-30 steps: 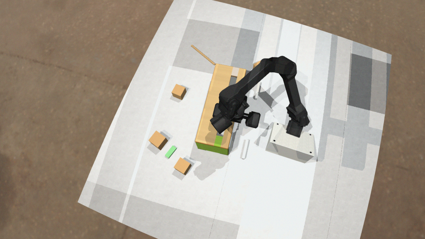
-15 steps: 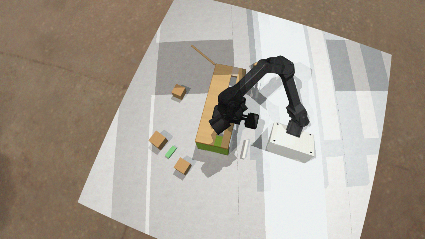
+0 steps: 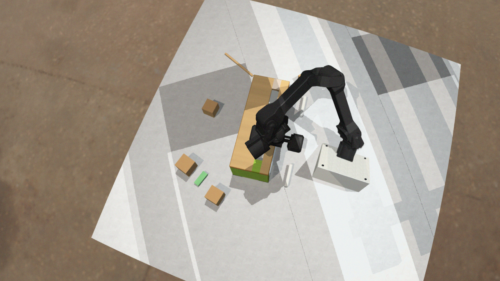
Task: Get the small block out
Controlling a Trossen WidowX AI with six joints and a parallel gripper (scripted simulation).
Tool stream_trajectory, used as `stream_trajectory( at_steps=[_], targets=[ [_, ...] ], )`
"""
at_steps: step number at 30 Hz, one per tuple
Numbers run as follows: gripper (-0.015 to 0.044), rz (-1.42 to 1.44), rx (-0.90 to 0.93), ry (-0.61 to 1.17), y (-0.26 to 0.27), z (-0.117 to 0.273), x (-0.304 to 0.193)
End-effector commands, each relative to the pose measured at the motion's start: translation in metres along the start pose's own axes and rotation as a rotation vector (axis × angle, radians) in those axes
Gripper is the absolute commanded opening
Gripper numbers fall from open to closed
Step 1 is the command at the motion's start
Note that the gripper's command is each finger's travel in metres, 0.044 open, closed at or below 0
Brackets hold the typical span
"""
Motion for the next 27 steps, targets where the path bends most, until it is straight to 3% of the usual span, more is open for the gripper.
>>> stream_trajectory(
  at_steps=[1,27],
  targets=[
    [0.04,0.001,-0.001,-0.001,-0.001,-0.002,0.006],
    [0.04,0.002,-0.002,-0.004,-0.005,-0.011,0.051]
  ],
)
Point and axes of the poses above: the point midway between the two fingers, 35 mm back from their tips, its own z axis back along the fingers, its own y axis across the jaws, x = y × z, the point moved 7 cm from there along z, back along the fingers, and after that the axes turned 6 degrees about z, right-handed, at the moved point
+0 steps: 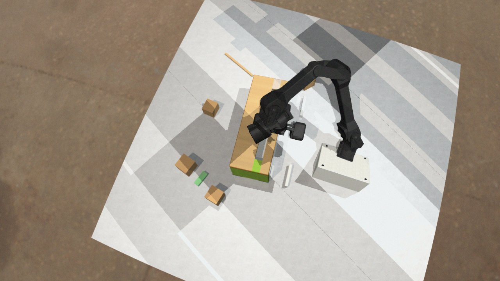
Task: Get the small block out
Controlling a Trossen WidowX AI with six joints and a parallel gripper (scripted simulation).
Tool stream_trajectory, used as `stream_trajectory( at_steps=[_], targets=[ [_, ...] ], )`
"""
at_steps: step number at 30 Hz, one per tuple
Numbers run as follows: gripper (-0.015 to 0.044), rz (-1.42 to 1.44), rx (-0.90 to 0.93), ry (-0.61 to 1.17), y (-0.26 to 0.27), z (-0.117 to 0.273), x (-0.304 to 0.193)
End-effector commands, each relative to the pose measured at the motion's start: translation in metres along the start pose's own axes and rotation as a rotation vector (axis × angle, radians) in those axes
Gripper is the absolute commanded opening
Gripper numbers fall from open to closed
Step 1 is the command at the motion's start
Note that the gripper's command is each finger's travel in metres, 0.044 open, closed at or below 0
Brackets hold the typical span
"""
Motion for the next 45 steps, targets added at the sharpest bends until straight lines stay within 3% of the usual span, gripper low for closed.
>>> stream_trajectory(
  at_steps=[1,45],
  targets=[
    [0.04,0.005,-0.001,-0.005,-0.001,-0.002,0.008],
    [0.04,0.005,-0.001,-0.006,-0.004,-0.006,0.03]
  ],
)
Point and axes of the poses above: the point midway between the two fingers, 35 mm back from their tips, its own z axis back along the fingers, its own y axis across the jaws, x = y × z, the point moved 7 cm from there along z, back along the fingers, and after that the axes turned 6 degrees about z, right-handed, at the moved point
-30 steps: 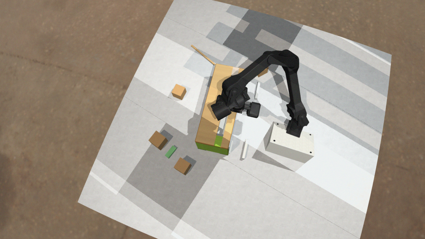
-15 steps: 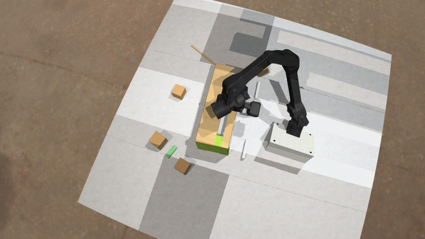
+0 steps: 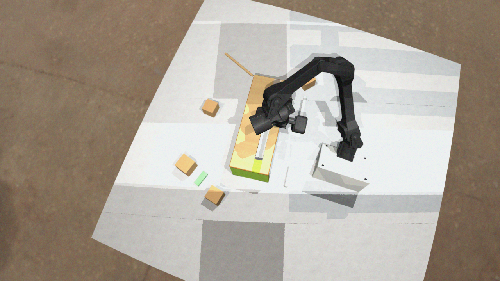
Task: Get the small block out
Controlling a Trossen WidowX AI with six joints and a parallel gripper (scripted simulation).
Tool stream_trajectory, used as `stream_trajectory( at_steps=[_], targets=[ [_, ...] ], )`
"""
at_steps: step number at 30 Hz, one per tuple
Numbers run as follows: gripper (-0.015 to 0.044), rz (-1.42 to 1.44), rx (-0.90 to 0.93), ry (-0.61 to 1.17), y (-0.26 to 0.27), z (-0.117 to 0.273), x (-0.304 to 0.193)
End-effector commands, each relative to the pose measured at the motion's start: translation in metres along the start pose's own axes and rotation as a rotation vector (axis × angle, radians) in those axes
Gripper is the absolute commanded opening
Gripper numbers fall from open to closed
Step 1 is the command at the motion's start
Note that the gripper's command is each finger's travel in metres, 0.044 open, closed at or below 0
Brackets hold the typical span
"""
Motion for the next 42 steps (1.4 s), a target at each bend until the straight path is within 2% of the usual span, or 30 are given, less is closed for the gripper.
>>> stream_trajectory(
  at_steps=[1,14,42],
  targets=[
    [0.04,0.002,0.0,-0.004,-0.001,-0.001,0.006],
    [0.04,0.002,0.0,-0.003,0.001,0.001,-0.004],
    [0.04,0.002,0.0,-0.005,-0.001,-0.004,0.021]
  ],
)
Point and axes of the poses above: the point midway between the two fingers, 35 mm back from their tips, its own z axis back along the fingers, its own y axis across the jaws, x = y × z, the point moved 7 cm from there along z, back along the fingers, and after that the axes turned 6 degrees about z, right-handed, at the moved point
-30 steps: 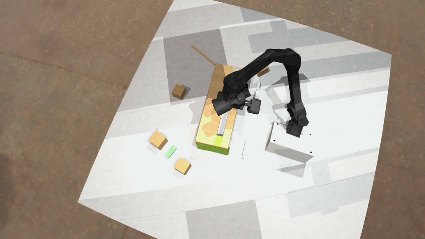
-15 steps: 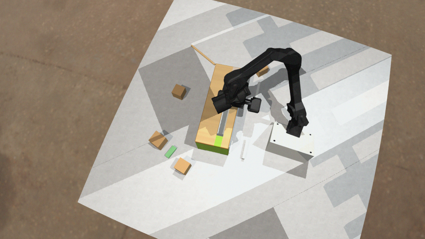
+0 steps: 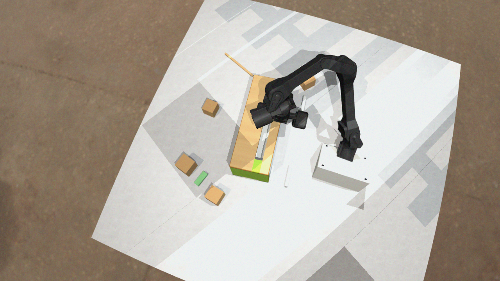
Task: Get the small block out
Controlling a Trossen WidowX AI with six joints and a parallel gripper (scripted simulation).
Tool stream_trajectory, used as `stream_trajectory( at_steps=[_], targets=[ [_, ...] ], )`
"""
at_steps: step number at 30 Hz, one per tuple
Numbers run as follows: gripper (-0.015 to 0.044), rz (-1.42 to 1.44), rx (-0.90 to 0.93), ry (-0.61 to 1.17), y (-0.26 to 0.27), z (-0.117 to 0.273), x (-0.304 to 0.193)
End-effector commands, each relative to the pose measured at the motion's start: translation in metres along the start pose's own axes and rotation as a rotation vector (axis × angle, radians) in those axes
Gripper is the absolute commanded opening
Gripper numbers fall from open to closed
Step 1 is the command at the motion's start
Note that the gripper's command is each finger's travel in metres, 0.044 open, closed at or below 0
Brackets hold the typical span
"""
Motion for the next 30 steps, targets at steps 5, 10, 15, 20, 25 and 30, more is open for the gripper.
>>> stream_trajectory(
  at_steps=[5,10,15,20,25,30],
  targets=[
    [0.04,0.002,0.0,-0.003,0.0,0.001,-0.007],
    [0.04,0.002,0.0,-0.003,0.0,0.001,-0.007],
    [0.04,0.002,0.0,-0.003,0.0,0.001,-0.003],
    [0.04,0.002,0.0,-0.004,-0.001,0.0,0.002],
    [0.04,0.002,0.0,-0.004,-0.001,-0.001,0.007],
    [0.04,0.002,0.0,-0.004,-0.001,-0.002,0.011]
  ],
)
Point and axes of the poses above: the point midway between the two fingers, 35 mm back from their tips, its own z axis back along the fingers, its own y axis across the jaws, x = y × z, the point moved 7 cm from there along z, back along the fingers, and after that the axes turned 6 degrees about z, right-handed, at the moved point
